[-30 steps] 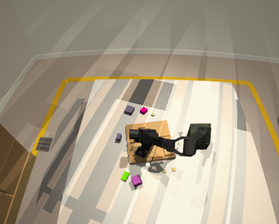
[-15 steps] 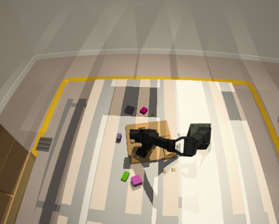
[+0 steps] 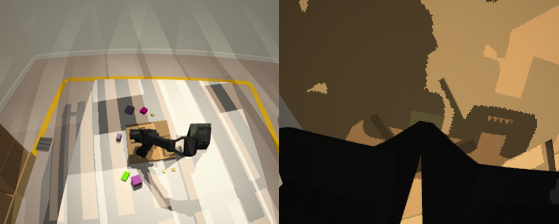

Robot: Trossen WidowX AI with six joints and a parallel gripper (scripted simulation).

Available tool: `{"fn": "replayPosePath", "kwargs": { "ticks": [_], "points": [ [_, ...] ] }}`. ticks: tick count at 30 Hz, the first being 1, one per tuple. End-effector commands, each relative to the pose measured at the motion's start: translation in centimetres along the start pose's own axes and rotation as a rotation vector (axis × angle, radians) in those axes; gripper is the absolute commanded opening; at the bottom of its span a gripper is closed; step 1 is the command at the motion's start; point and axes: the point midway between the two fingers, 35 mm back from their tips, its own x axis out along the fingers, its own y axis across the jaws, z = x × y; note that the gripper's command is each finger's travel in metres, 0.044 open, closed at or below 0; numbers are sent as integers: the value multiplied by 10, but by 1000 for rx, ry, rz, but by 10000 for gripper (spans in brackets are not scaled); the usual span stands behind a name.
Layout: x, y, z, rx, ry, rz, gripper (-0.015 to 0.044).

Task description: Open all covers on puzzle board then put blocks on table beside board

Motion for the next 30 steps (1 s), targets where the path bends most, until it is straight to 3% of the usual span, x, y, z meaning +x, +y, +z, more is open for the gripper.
{"fn": "replayPosePath", "kwargs": {
  "ticks": [1,18,29,30],
  "points": [
    [1,0,-2,3,6,-1,0],
    [-4,0,0,-52,2,-1,0],
    [-10,-1,0,-1017,4,0,0],
    [-6,-2,0,-624,8,-1,26]
  ]
}}
